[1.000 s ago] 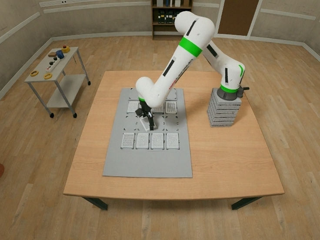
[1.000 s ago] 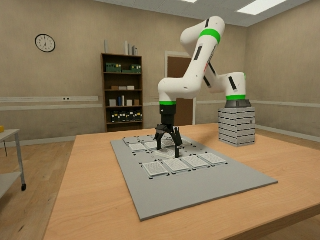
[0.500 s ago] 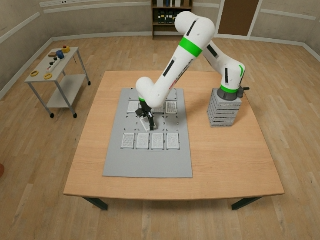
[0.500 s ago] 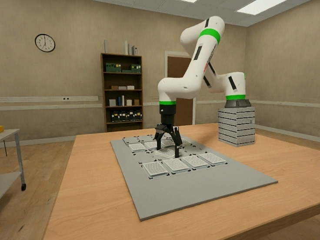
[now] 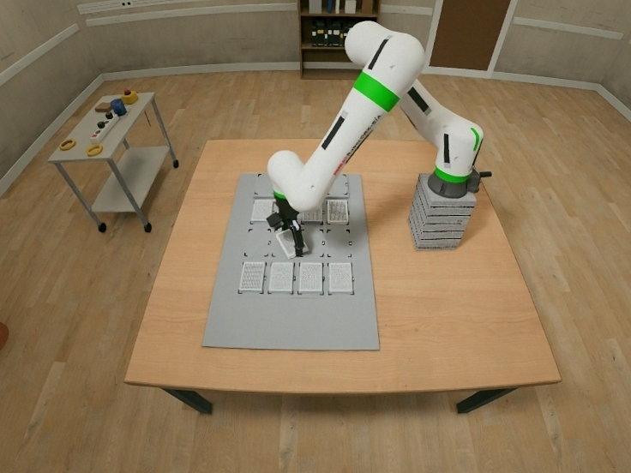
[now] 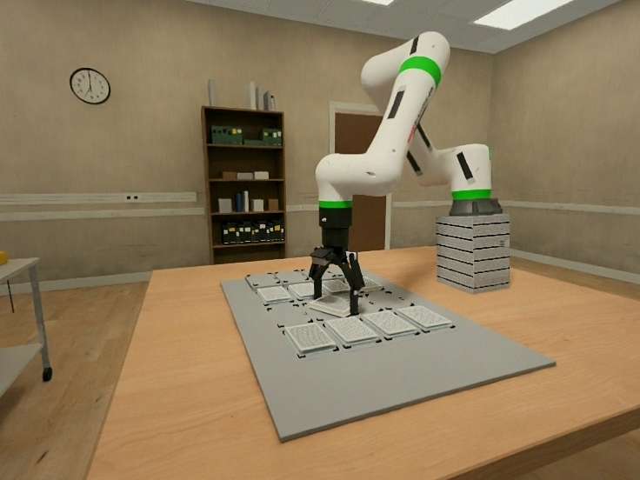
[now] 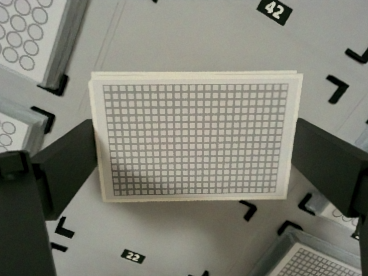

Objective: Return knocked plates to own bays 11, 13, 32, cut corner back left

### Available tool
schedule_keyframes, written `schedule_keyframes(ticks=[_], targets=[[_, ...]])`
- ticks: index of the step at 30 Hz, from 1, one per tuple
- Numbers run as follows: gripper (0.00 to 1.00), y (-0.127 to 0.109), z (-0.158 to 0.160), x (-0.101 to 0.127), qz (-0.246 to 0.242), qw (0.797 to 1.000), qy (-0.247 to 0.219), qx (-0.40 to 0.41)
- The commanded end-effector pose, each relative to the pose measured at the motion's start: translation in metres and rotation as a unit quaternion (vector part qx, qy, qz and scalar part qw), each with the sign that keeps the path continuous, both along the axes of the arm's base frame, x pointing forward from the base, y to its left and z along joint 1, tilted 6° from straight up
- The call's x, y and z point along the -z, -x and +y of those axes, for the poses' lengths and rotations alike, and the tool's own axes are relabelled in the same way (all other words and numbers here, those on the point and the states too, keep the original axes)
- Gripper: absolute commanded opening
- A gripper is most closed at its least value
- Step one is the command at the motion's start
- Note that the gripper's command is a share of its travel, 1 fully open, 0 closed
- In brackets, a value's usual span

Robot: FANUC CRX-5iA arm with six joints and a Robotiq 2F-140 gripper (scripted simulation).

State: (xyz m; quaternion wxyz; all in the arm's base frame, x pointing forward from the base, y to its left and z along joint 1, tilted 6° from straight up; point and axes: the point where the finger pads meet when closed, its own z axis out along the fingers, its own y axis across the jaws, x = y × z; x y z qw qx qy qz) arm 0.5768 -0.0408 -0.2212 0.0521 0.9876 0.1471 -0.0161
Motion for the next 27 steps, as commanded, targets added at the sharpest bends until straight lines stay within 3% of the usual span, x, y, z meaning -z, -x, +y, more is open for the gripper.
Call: schedule_keyframes(ticks=[1,27], targets=[[0.1,-0.001,0.0,-0.002,-0.001,1.0,0.0,0.0],[0.1,-0.001,0.001,-0.013,-0.001,1.0,0.0,0.0]])
